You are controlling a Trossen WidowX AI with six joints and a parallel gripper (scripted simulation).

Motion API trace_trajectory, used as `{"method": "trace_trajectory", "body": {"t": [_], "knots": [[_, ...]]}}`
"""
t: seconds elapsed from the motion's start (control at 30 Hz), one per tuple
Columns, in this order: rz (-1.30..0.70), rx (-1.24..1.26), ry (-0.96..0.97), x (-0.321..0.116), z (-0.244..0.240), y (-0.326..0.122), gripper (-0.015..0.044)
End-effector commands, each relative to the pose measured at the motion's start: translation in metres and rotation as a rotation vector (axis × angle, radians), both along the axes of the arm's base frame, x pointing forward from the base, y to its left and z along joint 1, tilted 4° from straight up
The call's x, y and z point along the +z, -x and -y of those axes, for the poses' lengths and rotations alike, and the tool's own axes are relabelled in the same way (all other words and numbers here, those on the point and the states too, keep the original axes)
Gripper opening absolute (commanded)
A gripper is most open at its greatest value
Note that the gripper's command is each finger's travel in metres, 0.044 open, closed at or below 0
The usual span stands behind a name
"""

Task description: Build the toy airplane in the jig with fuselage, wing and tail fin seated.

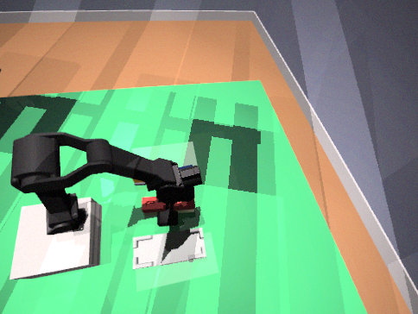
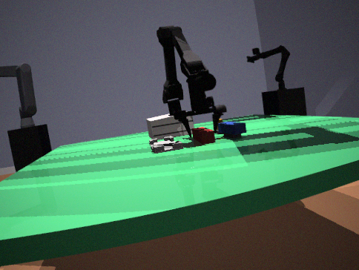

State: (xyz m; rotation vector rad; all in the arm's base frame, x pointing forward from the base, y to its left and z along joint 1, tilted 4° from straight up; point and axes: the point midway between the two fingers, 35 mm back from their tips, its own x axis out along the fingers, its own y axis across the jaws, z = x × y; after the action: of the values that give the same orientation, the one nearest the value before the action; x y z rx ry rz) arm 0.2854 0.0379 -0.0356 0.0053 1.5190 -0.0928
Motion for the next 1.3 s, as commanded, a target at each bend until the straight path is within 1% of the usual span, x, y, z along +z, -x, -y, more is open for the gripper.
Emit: {"method": "trace_trajectory", "body": {"t": [0.0, 0.1, 0.4, 0.63, 0.83, 1.27], "knots": [[-0.003, 0.003, 0.006, -0.007, 0.001, 0.001, 0.0440], [-0.003, 0.003, 0.006, -0.009, 0.002, 0.001, 0.0440], [-0.003, 0.003, 0.006, -0.009, 0.002, 0.001, 0.0204], [-0.003, 0.003, 0.006, -0.009, 0.002, 0.001, 0.0157], [-0.003, 0.003, 0.006, 0.000, 0.001, -0.001, 0.0000], [-0.002, 0.003, 0.005, 0.039, -0.003, -0.005, 0.0000]]}}
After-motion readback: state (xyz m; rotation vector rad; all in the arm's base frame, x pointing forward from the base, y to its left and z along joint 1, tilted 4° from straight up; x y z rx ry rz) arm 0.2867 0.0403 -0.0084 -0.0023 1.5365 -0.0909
